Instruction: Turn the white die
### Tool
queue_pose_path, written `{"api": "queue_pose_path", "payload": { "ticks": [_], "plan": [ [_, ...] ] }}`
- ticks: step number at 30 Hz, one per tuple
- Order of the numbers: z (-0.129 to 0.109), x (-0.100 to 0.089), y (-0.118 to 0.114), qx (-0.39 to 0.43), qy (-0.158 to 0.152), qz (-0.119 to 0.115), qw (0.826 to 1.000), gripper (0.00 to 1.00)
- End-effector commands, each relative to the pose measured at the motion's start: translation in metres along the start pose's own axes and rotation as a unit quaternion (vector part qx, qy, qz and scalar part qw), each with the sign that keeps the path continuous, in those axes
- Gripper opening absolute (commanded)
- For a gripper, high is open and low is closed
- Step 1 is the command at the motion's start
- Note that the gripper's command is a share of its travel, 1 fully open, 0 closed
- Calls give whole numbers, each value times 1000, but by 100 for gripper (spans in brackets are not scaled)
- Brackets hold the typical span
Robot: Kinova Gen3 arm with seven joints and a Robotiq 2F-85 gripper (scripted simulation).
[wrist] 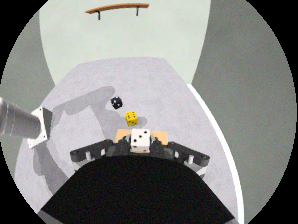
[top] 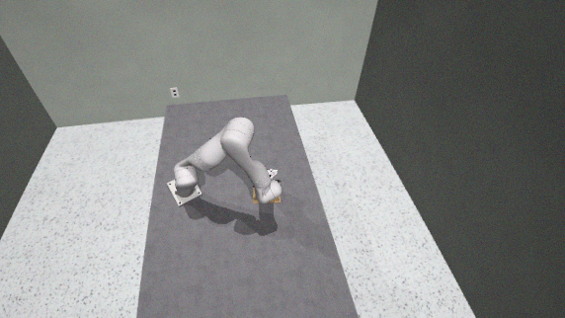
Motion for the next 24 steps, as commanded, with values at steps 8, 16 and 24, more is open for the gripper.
{"api": "queue_pose_path", "payload": {
  "ticks": [8, 16, 24],
  "plan": [
    [0, 0, 0, 0, 0, 0, 1000, 26],
    [1, 1, 0, 0, 0, 0, 1000, 26],
    [4, 5, -1, 0, 0, 0, 1000, 26]
  ]
}}
Point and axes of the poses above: the point where the finger pads meet when closed, its own x axis out along the fingers, its own y axis across the jaws, z = x × y, the point moved 7 cm from there along -x, back along the fingers, and after that the axes turned 13 degrees about -x, right-handed, at the moved point
